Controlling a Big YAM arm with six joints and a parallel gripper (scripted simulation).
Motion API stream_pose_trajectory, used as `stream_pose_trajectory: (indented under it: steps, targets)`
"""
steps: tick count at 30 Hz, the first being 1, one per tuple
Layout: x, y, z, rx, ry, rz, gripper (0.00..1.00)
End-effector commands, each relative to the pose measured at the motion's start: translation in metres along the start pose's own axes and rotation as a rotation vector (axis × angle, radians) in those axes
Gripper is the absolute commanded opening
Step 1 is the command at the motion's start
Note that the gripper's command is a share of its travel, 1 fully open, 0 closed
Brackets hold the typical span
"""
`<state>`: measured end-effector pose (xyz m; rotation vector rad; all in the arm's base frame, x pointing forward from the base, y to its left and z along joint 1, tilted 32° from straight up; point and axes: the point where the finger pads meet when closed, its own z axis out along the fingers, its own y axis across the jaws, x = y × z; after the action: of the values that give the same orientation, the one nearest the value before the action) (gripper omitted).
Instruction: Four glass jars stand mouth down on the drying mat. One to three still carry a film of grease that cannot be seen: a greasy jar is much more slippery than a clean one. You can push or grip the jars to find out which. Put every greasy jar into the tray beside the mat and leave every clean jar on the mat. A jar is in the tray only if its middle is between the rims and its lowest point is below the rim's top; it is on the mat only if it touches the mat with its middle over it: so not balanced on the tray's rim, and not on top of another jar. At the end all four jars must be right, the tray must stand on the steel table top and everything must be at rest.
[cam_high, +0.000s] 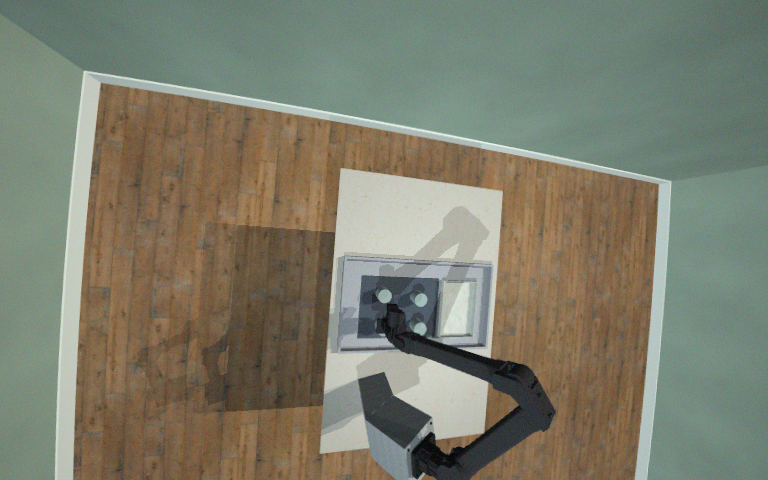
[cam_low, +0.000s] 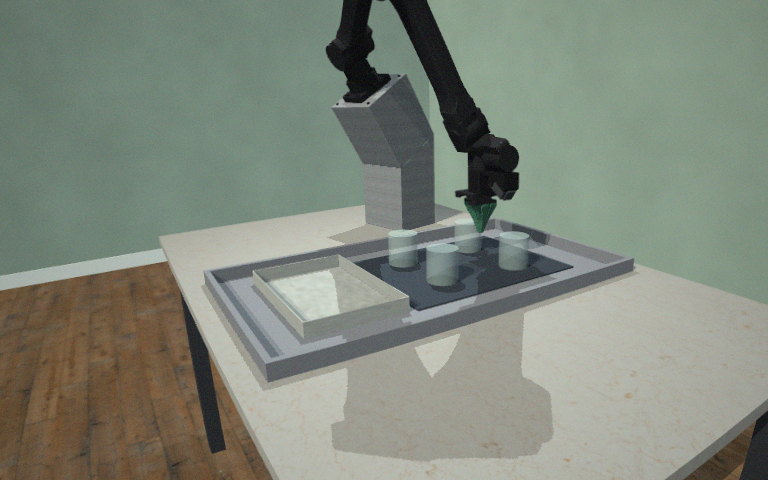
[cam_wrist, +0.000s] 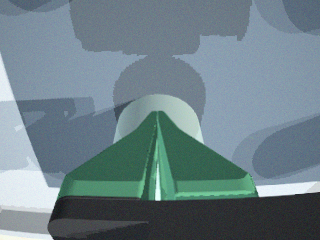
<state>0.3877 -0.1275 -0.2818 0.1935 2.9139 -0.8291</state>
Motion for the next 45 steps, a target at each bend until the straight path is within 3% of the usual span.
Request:
stream_pose_trajectory:
  steps: [1, 45]
  targets:
    - [0.0134, -0.0039, 0.0030, -0.001, 0.018, -0.008, 0.00]
    - [0.0185, -0.0039, 0.0029, -0.001, 0.018, -0.008, 0.00]
